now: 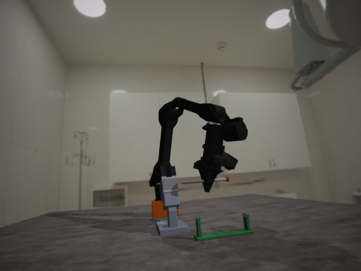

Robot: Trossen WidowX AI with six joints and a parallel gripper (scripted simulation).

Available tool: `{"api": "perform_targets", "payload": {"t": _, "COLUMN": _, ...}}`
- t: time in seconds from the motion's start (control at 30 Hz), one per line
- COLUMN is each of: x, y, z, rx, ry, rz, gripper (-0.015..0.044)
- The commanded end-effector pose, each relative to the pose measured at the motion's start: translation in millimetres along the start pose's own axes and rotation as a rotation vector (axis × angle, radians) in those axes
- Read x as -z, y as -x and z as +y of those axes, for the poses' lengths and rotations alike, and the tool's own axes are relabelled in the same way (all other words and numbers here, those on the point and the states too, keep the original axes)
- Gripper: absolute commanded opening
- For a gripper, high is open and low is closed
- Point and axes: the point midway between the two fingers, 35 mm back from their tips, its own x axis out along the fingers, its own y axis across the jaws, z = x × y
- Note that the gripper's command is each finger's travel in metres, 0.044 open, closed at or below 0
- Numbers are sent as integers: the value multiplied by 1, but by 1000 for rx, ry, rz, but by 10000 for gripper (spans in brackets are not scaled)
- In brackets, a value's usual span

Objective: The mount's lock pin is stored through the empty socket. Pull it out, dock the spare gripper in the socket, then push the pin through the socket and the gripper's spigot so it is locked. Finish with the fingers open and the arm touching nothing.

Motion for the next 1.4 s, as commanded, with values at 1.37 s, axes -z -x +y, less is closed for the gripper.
{"api": "perform_targets", "payload": {"t": 1.37, "x": 7, "y": -53, "z": 2, "rx": -7, "ry": 3, "rz": -6, "gripper": 0}}
